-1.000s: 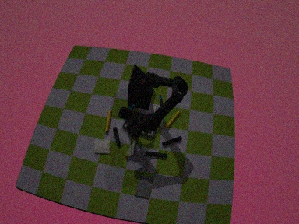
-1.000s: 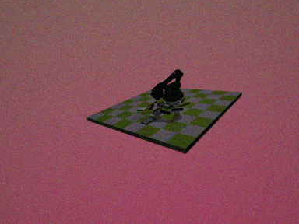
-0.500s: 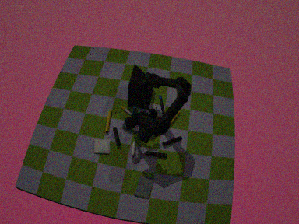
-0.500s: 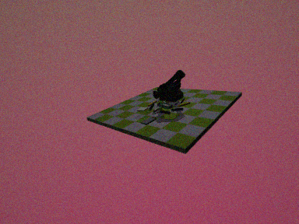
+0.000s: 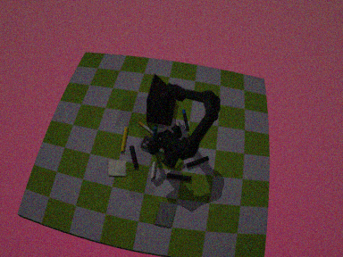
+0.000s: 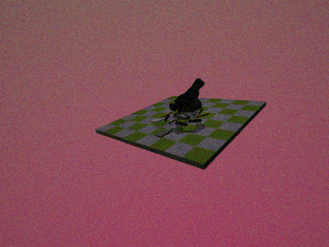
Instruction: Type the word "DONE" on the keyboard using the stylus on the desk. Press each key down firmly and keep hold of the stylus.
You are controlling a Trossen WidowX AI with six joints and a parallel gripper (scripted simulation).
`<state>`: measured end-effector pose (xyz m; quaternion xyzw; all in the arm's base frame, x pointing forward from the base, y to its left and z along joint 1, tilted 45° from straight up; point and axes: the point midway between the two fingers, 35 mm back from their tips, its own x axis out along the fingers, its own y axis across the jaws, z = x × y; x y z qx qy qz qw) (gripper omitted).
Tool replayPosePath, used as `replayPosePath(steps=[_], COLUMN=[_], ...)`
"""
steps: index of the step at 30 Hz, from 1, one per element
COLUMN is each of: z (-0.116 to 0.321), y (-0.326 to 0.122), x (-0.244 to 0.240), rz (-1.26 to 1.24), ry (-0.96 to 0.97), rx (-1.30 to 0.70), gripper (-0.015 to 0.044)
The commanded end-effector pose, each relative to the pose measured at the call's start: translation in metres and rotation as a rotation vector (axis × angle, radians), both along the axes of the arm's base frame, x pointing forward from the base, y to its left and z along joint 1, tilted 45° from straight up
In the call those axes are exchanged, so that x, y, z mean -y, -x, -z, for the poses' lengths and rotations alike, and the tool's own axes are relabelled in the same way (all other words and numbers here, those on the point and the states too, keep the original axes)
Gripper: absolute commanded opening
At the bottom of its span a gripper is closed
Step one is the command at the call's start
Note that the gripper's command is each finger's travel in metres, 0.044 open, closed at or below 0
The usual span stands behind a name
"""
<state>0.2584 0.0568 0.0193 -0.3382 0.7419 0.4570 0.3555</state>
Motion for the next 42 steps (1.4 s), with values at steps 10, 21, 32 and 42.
replayPosePath(steps=[10, 21, 32, 42], z=[0.014, 0.018, 0.021, 0.024], y=[0.005, 0.005, 0.005, 0.006], x=[-0.012, -0.015, -0.018, -0.021], rz=[-0.002, -0.002, -0.002, -0.002], ry=[0.002, 0.002, 0.002, 0.002], rx=[-0.014, -0.014, -0.014, -0.014], gripper=[0.0081, 0.0081, 0.0081, 0.0081])
